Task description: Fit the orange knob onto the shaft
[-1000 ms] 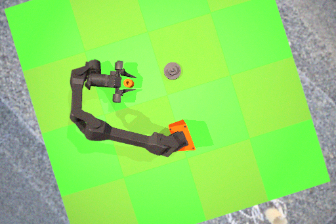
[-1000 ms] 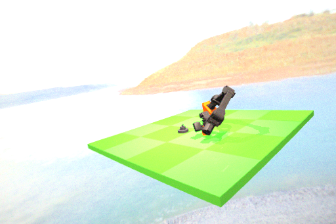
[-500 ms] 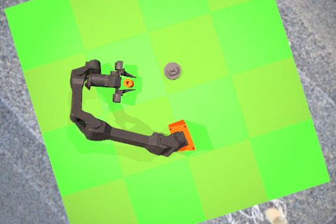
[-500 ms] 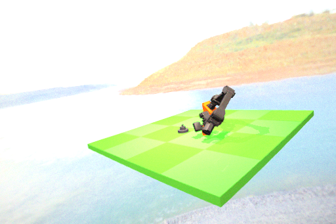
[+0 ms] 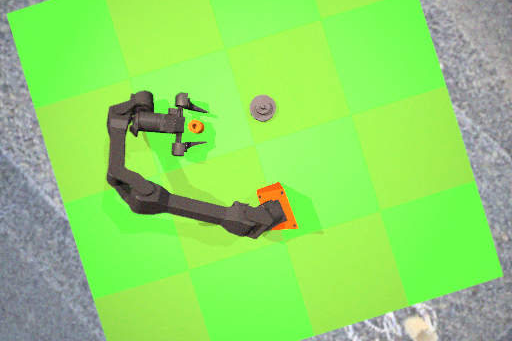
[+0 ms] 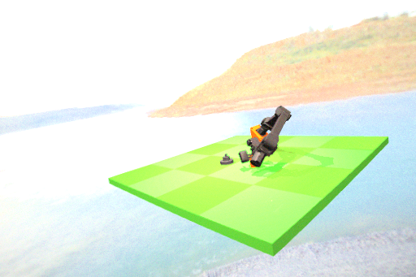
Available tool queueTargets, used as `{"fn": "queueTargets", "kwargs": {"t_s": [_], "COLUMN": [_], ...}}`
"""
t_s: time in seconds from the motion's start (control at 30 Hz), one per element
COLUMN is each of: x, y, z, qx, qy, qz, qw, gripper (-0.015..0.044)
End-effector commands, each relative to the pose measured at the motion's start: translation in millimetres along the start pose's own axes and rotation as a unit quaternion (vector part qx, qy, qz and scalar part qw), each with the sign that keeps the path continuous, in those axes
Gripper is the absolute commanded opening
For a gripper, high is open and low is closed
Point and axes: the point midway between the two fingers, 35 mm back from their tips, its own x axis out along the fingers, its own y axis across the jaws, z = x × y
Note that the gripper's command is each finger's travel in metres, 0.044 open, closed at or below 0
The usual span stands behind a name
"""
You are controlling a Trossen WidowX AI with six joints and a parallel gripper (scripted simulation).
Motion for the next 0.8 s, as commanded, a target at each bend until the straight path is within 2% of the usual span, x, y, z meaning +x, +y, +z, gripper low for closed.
{"fn": "queueTargets", "kwargs": {"t_s": [0.0, 0.13, 0.37, 0.43, 0.5, 0.67, 0.7, 0.77], "x": [-11, -33, -33, -28, -24, -38, -41, -45], "y": [1, -2, -3, -4, -4, 1, 1, 1], "z": [21, 71, 73, 73, 72, 79, 83, 86], "qx": [-0.001, 0.000, 0.001, 0.005, 0.009, 0.011, 0.011, 0.010], "qy": [0.008, 0.023, 0.032, 0.097, 0.201, 0.459, 0.497, 0.527], "qz": [0.013, 0.044, 0.042, 0.016, -0.012, -0.018, -0.010, -0.003], "qw": [1.000, 0.999, 0.999, 0.995, 0.979, 0.888, 0.868, 0.850], "gripper": [0.0440, 0.0440, 0.0440, 0.0440, 0.0440, 0.0440, 0.0440, 0.0440]}}
